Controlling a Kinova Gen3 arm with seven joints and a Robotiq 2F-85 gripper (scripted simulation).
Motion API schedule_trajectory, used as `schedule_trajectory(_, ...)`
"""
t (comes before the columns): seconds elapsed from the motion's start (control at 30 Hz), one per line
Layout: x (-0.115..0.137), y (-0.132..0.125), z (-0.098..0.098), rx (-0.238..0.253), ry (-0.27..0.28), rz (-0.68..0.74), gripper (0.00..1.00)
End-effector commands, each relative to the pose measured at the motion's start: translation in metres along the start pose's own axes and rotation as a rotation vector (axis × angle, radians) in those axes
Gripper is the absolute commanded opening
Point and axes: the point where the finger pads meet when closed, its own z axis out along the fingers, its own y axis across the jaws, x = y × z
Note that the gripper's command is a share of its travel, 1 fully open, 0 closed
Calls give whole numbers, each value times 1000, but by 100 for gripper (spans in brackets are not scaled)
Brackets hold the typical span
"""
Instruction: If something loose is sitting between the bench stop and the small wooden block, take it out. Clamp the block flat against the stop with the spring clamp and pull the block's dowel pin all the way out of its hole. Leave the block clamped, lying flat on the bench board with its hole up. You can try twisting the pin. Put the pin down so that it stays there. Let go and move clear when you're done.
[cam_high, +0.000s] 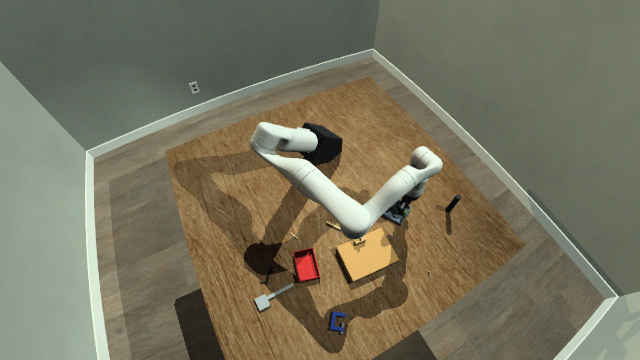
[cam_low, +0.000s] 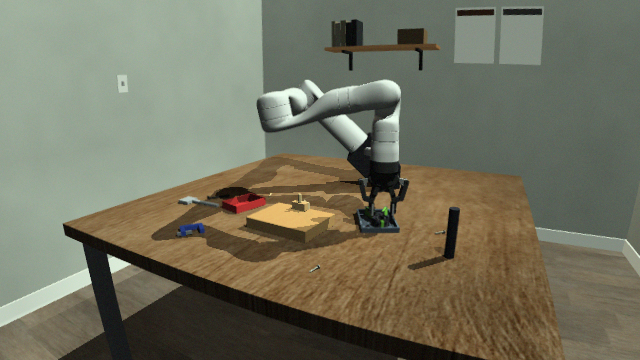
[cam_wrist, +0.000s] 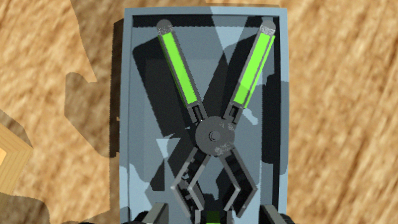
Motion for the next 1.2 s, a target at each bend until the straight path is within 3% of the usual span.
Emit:
schedule_trajectory(0.0,-1,0,-1,-1,-2,0,58)
schedule_trajectory(1.17,-1,0,29,-1,-2,0,58)
